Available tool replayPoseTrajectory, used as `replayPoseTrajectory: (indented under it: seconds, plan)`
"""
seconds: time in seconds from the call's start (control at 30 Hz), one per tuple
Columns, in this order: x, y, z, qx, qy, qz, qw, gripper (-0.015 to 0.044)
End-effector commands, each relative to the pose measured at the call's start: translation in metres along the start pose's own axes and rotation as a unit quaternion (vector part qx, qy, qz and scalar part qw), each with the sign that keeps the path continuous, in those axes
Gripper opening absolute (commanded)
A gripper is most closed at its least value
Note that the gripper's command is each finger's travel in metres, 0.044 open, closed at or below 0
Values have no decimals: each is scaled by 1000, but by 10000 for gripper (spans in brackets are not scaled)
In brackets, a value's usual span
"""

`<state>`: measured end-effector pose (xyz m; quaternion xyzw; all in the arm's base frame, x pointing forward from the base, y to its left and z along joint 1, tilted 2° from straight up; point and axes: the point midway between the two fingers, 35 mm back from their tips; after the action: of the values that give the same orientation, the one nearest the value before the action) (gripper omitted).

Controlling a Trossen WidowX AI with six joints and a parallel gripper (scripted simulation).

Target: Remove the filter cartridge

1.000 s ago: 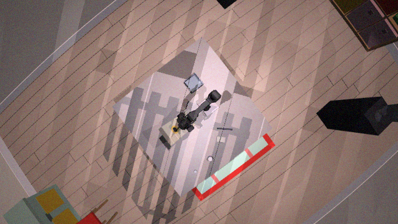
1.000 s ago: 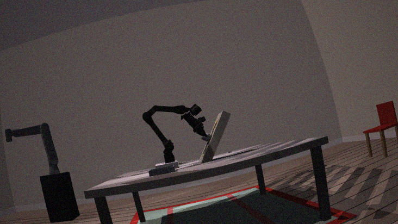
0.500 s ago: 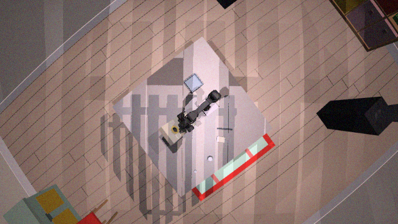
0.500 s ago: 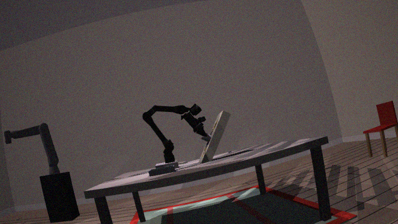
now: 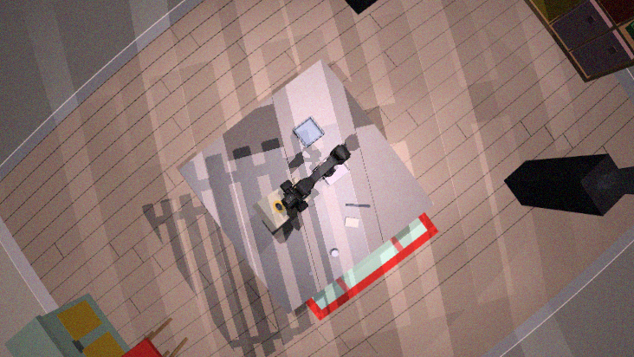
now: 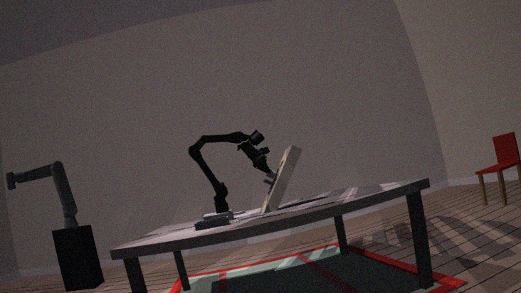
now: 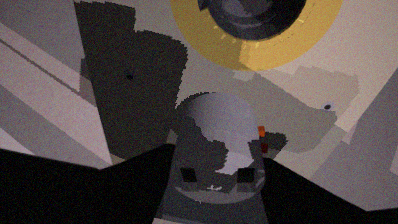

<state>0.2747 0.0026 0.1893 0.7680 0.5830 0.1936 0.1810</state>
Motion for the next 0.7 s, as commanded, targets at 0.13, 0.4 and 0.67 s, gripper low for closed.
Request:
replayPoseTrajectory:
  seconds: [0.13, 0.4, 0.67]
  plan:
    - [2, 7, -48, -9, 1, 3, 1000, 0]
    - [0, 5, -78, -8, 1, 3, 1000, 0]
    - [-17, 11, -73, -4, -1, 2, 1000, 0]
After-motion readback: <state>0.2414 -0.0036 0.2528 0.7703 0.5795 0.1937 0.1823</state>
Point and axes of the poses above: the point midway between the two fingers, 35 mm back from their tips, its own z axis out along the fingers, its own x axis across the jaws, y = z × x, and after that the axes turned 14 degrees about z, right-handed
